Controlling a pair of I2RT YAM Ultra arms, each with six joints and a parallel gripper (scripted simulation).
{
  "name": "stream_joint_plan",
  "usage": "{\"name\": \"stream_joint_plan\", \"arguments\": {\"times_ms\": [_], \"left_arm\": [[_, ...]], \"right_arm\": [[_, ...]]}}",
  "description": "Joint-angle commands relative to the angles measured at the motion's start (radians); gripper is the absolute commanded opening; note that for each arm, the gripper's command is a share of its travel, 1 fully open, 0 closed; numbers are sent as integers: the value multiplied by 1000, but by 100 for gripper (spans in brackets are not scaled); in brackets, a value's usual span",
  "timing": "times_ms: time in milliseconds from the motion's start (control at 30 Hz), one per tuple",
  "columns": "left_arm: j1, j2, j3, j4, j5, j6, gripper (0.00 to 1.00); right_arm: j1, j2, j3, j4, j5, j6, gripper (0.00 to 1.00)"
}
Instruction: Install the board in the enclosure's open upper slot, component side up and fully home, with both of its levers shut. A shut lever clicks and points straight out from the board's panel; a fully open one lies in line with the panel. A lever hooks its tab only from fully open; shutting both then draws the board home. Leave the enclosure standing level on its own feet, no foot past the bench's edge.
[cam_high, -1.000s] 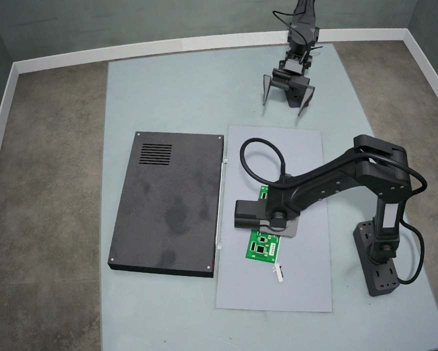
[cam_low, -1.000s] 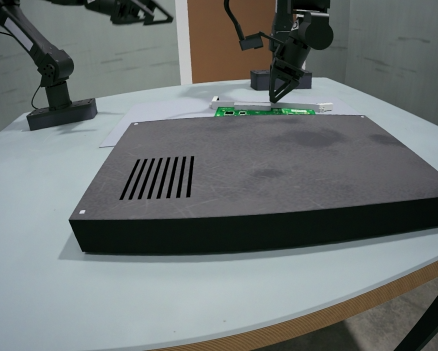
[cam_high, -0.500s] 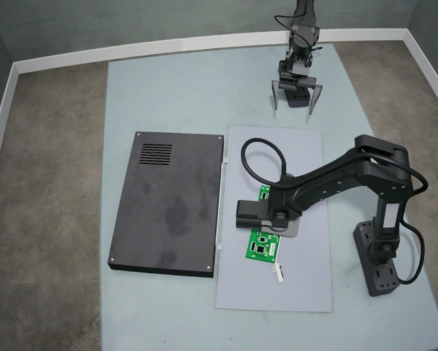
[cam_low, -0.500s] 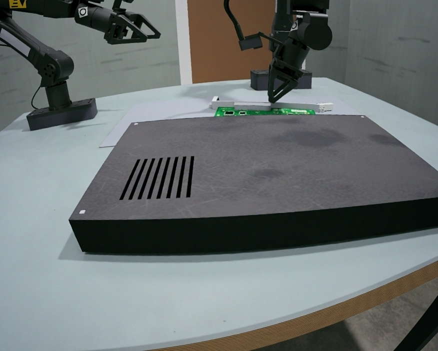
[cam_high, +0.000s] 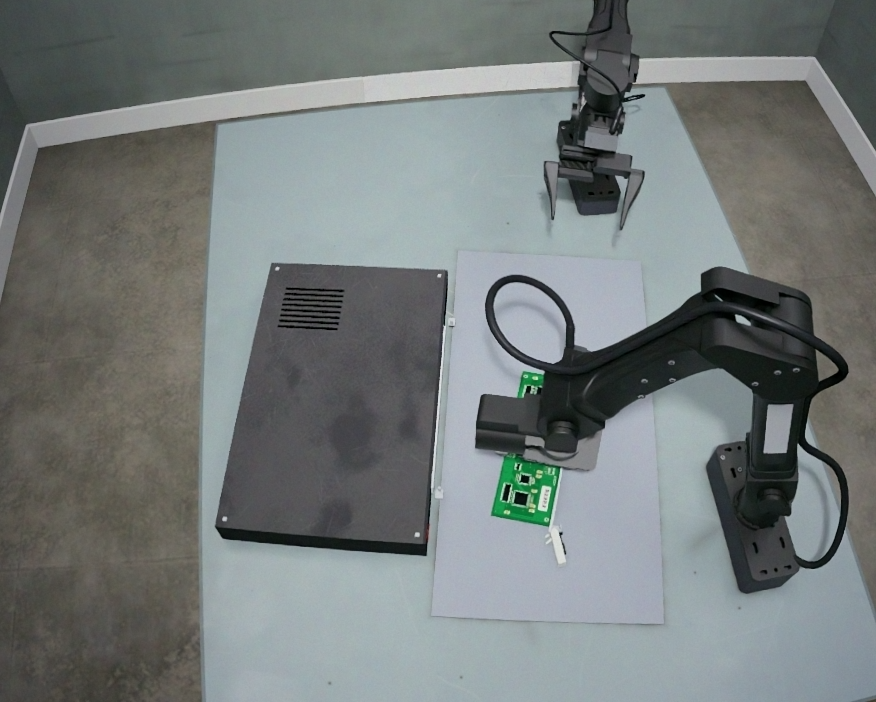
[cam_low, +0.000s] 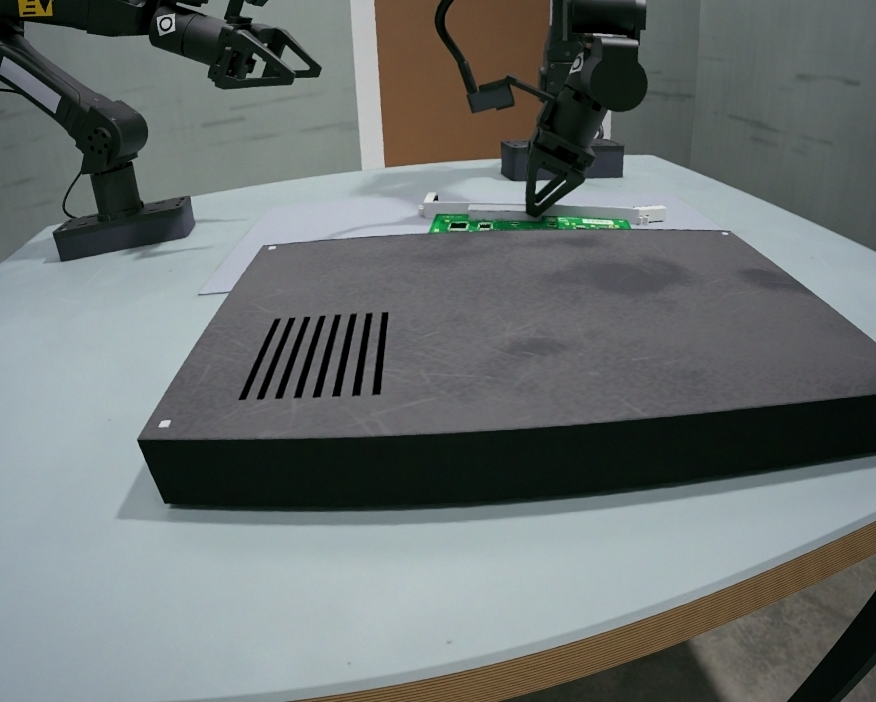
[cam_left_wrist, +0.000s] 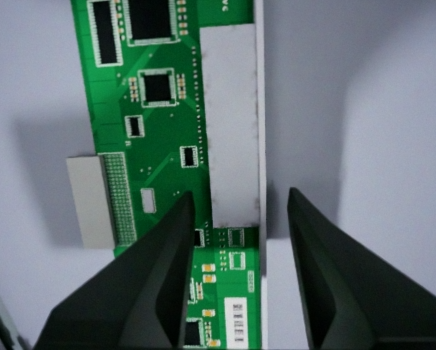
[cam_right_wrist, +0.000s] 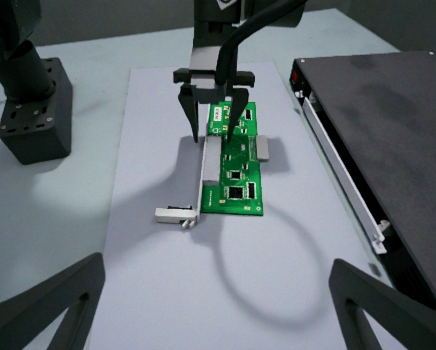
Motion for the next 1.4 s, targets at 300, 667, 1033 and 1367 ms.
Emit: {"name": "stream_joint_plan", "arguments": {"times_ms": [300,667,1033,1367], "left_arm": [[-14,9,-13,21,20,-20,30],[-4,10,-12,19,20,-7,20],[6,-43,30,-48,20,1,18],[5,-116,92,-235,20,-2,18]], "right_arm": [[9,-21,6,-24,-9,5,100],[3,-13,6,-25,-9,5,100],[3,-13,6,-25,-9,5,100],[3,-13,6,-25,-9,5,100]]}}
